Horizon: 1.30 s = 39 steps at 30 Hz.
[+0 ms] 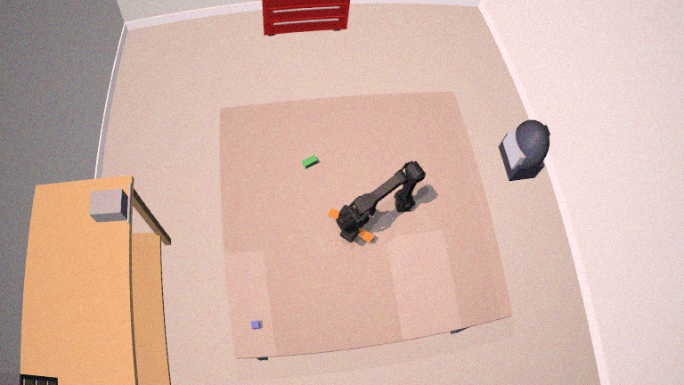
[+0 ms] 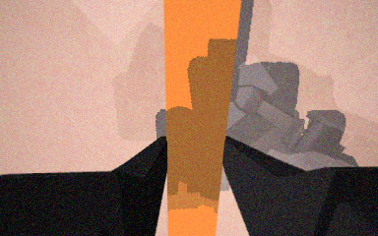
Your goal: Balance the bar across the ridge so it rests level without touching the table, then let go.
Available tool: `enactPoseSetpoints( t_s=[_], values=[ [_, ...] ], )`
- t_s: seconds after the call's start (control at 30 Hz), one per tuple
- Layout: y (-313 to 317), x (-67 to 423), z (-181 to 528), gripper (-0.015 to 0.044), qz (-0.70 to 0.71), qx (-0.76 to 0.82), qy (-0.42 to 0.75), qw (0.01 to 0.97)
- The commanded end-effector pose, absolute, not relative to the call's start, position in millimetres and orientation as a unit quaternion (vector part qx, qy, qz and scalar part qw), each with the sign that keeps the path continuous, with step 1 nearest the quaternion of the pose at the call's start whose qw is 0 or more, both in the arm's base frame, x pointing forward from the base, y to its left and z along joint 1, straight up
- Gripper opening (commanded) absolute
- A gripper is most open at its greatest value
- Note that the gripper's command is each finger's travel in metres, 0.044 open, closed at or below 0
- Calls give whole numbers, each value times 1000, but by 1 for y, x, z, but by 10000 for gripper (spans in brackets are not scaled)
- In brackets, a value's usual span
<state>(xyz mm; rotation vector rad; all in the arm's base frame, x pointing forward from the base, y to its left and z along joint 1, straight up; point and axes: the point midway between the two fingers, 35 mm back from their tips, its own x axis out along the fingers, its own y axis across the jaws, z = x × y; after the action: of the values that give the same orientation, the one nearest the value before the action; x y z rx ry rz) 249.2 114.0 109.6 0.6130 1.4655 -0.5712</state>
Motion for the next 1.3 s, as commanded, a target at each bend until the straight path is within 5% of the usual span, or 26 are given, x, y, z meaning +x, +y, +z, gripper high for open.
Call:
enactPoseSetpoints(
  t_s=[0.0, 0.1, 1.27],
  values=[
    [114, 249, 110, 105, -253, 271, 649, 664],
    [114, 249, 110, 167, -253, 271, 649, 664],
    [114, 249, 110, 172, -253, 271, 649, 664]
  ],
)
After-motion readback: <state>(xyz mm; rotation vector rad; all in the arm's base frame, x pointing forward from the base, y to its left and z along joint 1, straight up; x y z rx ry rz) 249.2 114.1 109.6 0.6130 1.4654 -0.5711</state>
